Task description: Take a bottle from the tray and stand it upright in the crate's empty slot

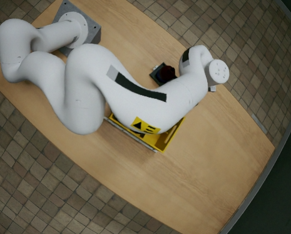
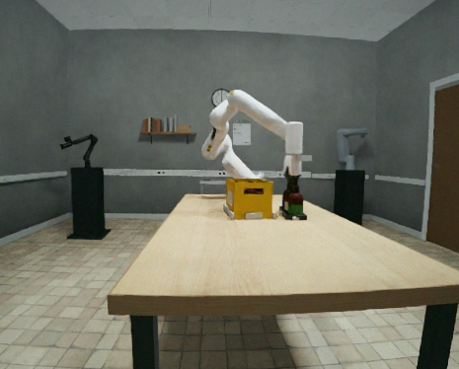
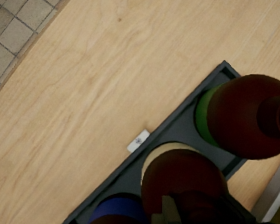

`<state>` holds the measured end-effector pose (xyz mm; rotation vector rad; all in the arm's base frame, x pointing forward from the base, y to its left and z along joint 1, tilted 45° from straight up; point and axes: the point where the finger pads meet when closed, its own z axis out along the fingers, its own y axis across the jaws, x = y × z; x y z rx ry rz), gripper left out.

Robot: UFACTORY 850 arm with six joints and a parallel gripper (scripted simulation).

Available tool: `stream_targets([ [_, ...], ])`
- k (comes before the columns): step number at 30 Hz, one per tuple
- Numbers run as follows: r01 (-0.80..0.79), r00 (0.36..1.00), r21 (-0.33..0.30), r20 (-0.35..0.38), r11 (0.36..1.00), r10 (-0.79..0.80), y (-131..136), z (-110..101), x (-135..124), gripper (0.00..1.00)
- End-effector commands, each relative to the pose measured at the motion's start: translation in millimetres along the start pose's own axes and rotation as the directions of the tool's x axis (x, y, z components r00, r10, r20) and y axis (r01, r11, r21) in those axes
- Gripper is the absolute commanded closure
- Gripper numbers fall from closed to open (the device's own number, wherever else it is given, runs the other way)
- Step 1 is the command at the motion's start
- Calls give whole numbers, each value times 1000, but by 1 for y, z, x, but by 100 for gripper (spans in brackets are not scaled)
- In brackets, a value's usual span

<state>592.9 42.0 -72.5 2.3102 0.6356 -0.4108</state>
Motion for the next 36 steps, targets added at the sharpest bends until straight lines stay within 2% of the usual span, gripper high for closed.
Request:
stream_targets([
  [1,-1,1000,0,-2,1000,1,0,-1,1,100],
  [18,-1,1000,0,-2,1000,1,0,-3,1,100],
  [36,-1,1000,0,-2,1000,1,0,-17,0,100],
])
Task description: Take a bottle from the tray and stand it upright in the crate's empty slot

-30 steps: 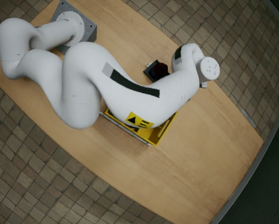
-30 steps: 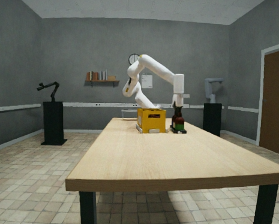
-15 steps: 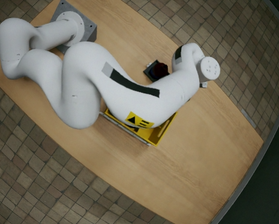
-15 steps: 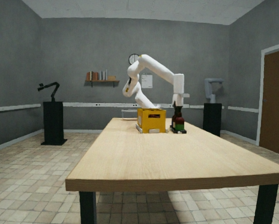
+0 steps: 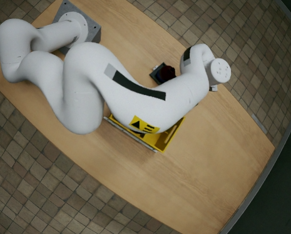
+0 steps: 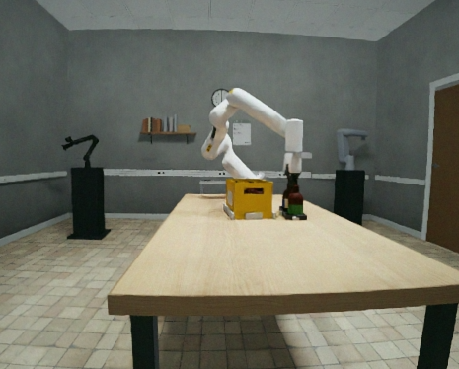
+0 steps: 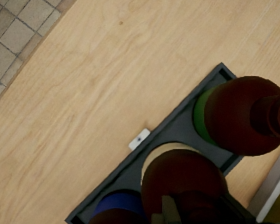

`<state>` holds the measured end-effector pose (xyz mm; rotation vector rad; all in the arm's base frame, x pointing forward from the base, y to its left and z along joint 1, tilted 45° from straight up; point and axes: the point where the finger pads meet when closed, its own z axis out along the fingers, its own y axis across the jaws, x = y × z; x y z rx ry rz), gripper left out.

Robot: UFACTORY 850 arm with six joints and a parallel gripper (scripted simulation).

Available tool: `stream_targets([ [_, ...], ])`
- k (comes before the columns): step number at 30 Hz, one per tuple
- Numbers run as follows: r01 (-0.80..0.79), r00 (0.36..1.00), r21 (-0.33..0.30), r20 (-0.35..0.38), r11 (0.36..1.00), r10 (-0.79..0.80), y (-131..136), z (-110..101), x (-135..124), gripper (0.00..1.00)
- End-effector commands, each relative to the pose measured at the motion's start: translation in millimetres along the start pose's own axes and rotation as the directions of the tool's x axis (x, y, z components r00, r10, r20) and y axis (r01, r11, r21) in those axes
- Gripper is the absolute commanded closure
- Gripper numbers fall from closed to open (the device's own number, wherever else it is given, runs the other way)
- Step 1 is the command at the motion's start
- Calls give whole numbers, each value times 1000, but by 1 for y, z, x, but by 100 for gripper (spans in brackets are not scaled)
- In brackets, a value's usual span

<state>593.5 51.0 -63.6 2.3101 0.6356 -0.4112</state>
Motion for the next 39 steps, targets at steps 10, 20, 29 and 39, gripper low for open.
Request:
stream_targets([
  [10,-1,1000,0,-2,1000,1,0,-16,0,100],
  [20,-1,1000,0,-2,1000,1,-1,-24,0,100],
  [29,-1,1000,0,-2,1000,1,-1,-28,0,100],
  [39,-1,1000,0,-2,1000,1,-1,-29,0,100],
])
